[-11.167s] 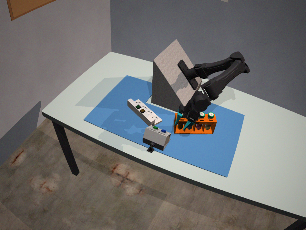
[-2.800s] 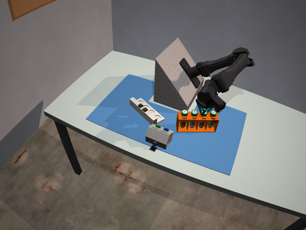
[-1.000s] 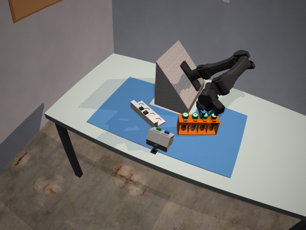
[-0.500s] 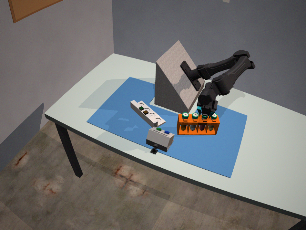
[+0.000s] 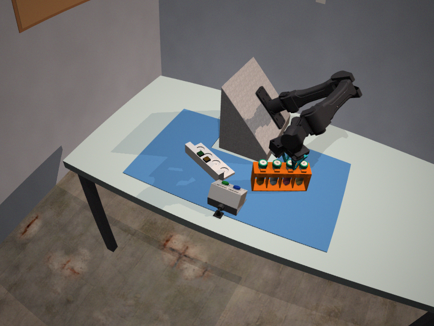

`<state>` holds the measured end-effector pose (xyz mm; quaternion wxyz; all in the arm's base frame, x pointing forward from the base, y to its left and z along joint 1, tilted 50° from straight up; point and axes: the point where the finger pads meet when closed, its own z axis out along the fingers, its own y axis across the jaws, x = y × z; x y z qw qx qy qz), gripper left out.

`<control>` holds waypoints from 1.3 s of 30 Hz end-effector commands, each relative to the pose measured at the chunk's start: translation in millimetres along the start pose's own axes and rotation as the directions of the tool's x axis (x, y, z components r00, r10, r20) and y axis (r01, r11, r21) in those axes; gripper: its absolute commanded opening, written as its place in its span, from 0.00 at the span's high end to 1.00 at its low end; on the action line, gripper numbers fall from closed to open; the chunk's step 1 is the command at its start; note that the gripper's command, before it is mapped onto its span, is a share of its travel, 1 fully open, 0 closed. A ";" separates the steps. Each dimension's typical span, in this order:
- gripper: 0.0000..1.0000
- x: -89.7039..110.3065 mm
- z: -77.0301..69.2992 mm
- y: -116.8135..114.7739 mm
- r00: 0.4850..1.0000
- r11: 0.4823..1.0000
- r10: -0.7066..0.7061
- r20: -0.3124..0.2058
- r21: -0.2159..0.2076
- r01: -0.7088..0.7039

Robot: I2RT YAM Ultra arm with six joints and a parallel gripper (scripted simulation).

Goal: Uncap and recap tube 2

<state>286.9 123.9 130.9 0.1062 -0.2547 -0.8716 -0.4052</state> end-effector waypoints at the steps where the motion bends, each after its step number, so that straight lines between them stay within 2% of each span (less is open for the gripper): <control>1: 0.51 -0.8 -2.4 1.1 0.966 0.966 0.259 0.007 -0.007 -0.259; 2: 0.51 -0.6 -2.4 1.0 0.947 0.947 0.321 0.006 -0.008 -0.321; 4: 0.51 -0.6 -2.4 1.0 0.947 0.947 0.321 0.006 -0.008 -0.321; 6: 0.51 -0.3 -2.3 0.9 0.874 0.874 0.485 0.005 -0.008 -0.485; 7: 0.51 -0.2 -2.4 0.9 0.872 0.872 0.490 0.005 -0.009 -0.490; 8: 0.51 -0.1 -2.3 0.8 0.828 0.828 0.561 0.004 -0.009 -0.561; 9: 0.51 0.0 -2.4 0.8 0.828 0.828 0.561 0.004 -0.009 -0.561; 11: 0.51 0.2 -2.3 0.7 0.733 0.733 0.680 0.002 -0.009 -0.680; 12: 0.51 0.2 -2.3 0.7 0.724 0.724 0.690 0.002 -0.009 -0.690; 13: 0.51 0.3 -2.3 0.7 0.664 0.664 0.748 0.001 -0.010 -0.748; 14: 0.51 0.4 -2.4 0.6 0.664 0.664 0.748 0.001 -0.009 -0.748; 16: 0.51 0.5 -2.3 0.6 0.545 0.545 0.838 0.000 -0.010 -0.838; 17: 0.51 0.5 -2.3 0.6 0.530 0.530 0.848 0.000 -0.010 -0.848; 18: 0.51 0.6 -2.3 0.5 0.458 0.458 0.889 -0.001 -0.010 -0.889; 39: 0.51 1.1 -4.8 -0.1 0.450 0.450 0.893 -0.001 -0.010 -0.893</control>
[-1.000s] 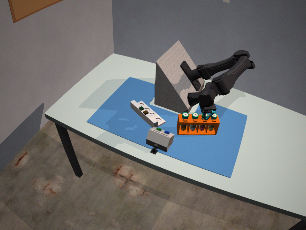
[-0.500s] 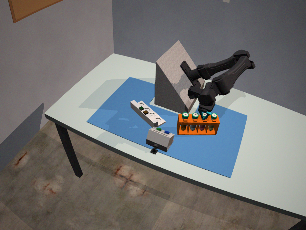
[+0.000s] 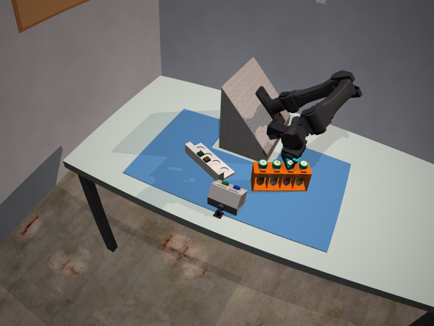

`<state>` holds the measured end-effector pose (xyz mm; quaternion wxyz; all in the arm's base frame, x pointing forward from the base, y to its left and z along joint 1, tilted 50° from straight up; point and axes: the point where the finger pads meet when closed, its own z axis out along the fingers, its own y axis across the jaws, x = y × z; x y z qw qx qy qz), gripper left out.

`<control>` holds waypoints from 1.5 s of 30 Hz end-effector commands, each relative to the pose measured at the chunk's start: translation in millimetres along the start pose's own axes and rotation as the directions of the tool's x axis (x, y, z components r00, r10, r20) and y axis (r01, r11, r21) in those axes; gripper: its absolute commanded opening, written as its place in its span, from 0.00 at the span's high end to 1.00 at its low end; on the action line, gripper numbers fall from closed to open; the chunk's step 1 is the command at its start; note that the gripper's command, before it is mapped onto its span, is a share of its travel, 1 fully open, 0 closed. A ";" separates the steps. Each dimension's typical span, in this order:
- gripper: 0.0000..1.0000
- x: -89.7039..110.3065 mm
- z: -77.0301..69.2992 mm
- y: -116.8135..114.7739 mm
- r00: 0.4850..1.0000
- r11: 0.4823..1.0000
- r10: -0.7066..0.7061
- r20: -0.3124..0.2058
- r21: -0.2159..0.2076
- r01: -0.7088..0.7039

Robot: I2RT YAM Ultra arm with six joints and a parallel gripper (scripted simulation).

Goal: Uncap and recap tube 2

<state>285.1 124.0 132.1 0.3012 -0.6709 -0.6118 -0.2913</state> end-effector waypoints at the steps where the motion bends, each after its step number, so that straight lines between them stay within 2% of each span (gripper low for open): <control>1: 1.00 -0.4 -4.1 0.8 1.000 1.000 0.010 -0.001 -0.009 -0.010; 13: 1.00 -0.4 -4.1 0.8 1.000 1.000 0.010 -0.001 -0.009 -0.010; 14: 1.00 -0.4 -4.1 0.8 0.999 0.999 -0.040 0.000 -0.009 0.040; 16: 1.00 -0.4 -4.1 0.8 0.999 0.999 -0.040 0.000 -0.009 0.040; 19: 1.00 -0.4 -4.2 0.8 0.982 0.982 -0.189 0.001 -0.009 0.189; 23: 1.00 -0.4 -4.2 0.8 0.925 0.925 -0.380 0.003 -0.008 0.380; 27: 1.00 -0.4 -4.3 0.9 0.831 0.831 -0.557 0.004 -0.007 0.557; 31: 1.00 -0.4 -4.4 0.9 0.704 0.704 -0.711 0.006 -0.006 0.711; 33: 1.00 -0.4 -4.4 0.9 0.704 0.704 -0.711 0.006 -0.006 0.711; 38: 1.00 -0.3 -4.4 0.9 0.506 0.506 -0.863 0.007 -0.005 0.863; 45: 1.00 -0.4 -4.6 0.9 0.179 0.179 -0.984 0.008 -0.002 0.984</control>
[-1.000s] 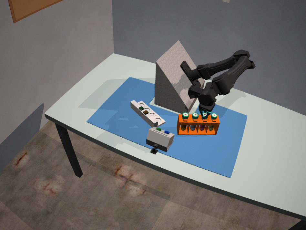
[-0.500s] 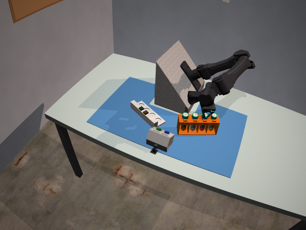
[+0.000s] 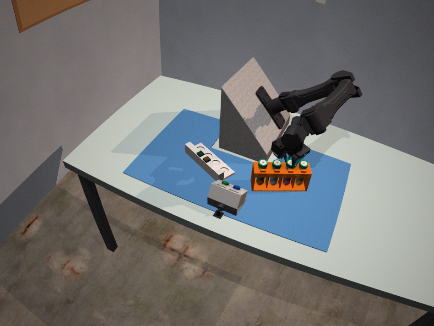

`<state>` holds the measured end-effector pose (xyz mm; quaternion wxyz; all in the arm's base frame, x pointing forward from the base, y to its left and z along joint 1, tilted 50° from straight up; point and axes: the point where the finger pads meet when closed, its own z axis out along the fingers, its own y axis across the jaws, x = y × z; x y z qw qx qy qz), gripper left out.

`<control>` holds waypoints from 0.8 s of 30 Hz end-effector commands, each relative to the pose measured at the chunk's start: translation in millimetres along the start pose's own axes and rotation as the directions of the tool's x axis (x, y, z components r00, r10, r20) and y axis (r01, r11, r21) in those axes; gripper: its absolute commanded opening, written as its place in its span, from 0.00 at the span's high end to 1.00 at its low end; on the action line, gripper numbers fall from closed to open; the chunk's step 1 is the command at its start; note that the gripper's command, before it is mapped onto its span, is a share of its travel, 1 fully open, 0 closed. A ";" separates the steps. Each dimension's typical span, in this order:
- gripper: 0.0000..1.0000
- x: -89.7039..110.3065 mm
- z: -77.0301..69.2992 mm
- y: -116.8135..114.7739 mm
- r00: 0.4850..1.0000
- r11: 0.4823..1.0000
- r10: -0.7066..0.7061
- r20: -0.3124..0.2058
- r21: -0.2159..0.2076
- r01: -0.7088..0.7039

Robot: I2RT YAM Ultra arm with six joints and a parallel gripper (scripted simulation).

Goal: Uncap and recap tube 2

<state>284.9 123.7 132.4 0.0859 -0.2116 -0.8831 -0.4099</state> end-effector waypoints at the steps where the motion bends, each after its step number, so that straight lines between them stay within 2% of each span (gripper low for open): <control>1: 1.00 -1.1 -4.1 -0.1 0.969 0.969 -0.246 0.009 -0.002 0.246; 3: 1.00 -1.1 -4.2 0.0 0.940 0.940 -0.341 0.009 -0.001 0.341; 5: 1.00 -1.1 -4.2 0.0 0.940 0.940 -0.341 0.009 -0.001 0.341; 9: 1.00 -1.1 -4.2 0.0 0.853 0.854 -0.521 0.009 0.000 0.521; 14: 1.00 -1.1 -4.3 0.0 0.698 0.698 -0.716 0.009 0.003 0.716; 20: 1.00 -1.1 -4.4 0.0 0.455 0.455 -0.890 0.008 0.005 0.890; 22: 1.00 -1.1 -4.4 0.0 0.455 0.455 -0.890 0.008 0.005 0.890; 24: 1.00 -1.1 -4.4 0.0 0.364 0.364 -0.931 0.007 0.006 0.931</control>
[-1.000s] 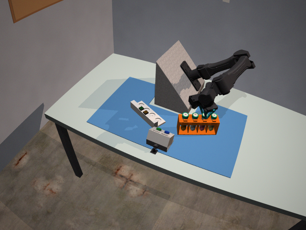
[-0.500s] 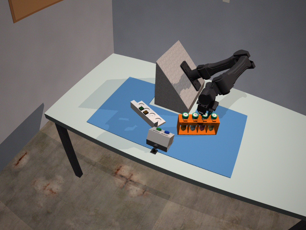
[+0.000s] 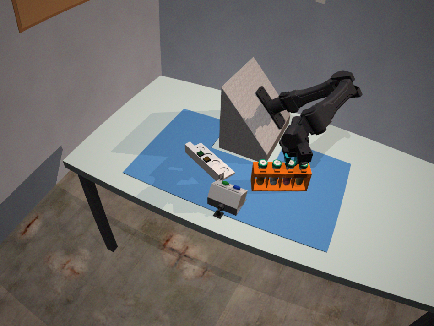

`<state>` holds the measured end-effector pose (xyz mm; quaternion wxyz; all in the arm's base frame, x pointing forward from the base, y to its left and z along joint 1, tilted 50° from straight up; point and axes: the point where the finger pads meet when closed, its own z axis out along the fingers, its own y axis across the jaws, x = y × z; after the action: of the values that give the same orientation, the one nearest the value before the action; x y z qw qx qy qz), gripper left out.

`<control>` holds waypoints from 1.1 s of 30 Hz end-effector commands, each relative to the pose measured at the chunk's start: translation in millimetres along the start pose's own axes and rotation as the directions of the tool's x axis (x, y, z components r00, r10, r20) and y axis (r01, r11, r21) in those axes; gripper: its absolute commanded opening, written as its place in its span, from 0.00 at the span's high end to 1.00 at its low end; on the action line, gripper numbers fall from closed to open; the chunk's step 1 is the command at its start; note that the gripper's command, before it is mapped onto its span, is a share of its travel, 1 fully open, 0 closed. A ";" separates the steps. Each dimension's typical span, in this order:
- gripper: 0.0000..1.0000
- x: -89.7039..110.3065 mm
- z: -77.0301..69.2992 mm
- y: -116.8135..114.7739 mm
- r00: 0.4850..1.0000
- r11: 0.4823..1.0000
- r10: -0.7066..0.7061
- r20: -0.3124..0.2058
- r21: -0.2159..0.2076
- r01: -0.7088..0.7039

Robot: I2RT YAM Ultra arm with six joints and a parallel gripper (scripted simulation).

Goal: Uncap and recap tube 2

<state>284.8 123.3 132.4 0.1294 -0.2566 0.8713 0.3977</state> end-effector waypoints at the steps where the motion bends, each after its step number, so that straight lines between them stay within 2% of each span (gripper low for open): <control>1: 1.00 -0.8 -4.1 -0.8 0.979 0.979 -0.204 0.008 0.006 0.204; 4: 1.00 -0.8 -4.2 -0.8 0.938 0.938 -0.348 0.007 0.007 0.348; 7: 1.00 -0.8 -4.2 -0.8 0.875 0.875 -0.484 0.006 0.008 0.484; 13: 1.00 -0.8 -4.3 -0.8 0.693 0.693 -0.721 0.003 0.009 0.721; 15: 1.00 -0.8 -4.3 -0.8 0.693 0.693 -0.721 0.003 0.009 0.721; 18: 1.00 -0.8 -4.3 -0.8 0.584 0.584 -0.812 0.002 0.009 0.812; 24: 1.00 -0.8 -4.3 -0.8 0.584 0.584 -0.812 0.002 0.009 0.812; 25: 0.51 -0.8 -4.4 -0.8 0.584 0.584 -0.812 0.002 0.009 0.812; 33: 0.51 -0.8 -4.3 -0.8 0.584 0.584 -0.812 0.002 0.009 0.812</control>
<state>284.8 123.1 132.5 0.2961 -0.6264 0.6582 0.2944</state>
